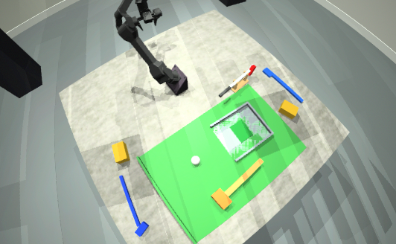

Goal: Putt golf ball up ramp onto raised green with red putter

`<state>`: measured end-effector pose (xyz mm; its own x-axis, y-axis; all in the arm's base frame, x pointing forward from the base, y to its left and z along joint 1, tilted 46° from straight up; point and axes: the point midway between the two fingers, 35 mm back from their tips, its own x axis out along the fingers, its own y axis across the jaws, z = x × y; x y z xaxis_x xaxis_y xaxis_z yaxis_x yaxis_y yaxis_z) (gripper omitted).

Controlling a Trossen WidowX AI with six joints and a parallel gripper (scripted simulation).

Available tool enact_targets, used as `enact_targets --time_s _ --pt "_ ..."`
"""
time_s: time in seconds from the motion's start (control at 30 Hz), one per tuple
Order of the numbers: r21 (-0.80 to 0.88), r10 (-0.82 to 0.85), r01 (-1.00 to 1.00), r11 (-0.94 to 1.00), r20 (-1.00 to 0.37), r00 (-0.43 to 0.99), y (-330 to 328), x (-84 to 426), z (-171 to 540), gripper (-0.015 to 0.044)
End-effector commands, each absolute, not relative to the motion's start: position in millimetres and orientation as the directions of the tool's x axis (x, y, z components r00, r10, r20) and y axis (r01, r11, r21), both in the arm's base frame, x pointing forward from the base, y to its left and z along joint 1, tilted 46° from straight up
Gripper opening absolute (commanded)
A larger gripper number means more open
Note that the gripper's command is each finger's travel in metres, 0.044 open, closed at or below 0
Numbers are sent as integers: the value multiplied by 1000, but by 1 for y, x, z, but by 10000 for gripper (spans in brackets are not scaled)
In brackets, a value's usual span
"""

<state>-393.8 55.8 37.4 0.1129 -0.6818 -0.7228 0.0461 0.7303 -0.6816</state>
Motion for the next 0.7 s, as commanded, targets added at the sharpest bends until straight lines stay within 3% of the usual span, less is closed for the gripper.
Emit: enact_targets --time_s 0.0,0.2,0.67 --pt "-681 -681 43 731 -724 112 57 -393 37 426" --pt "-640 -639 -120 759 -767 57 121 -367 26 440" --pt "-395 -499 -572 719 -866 -29 267 -236 -9 440"
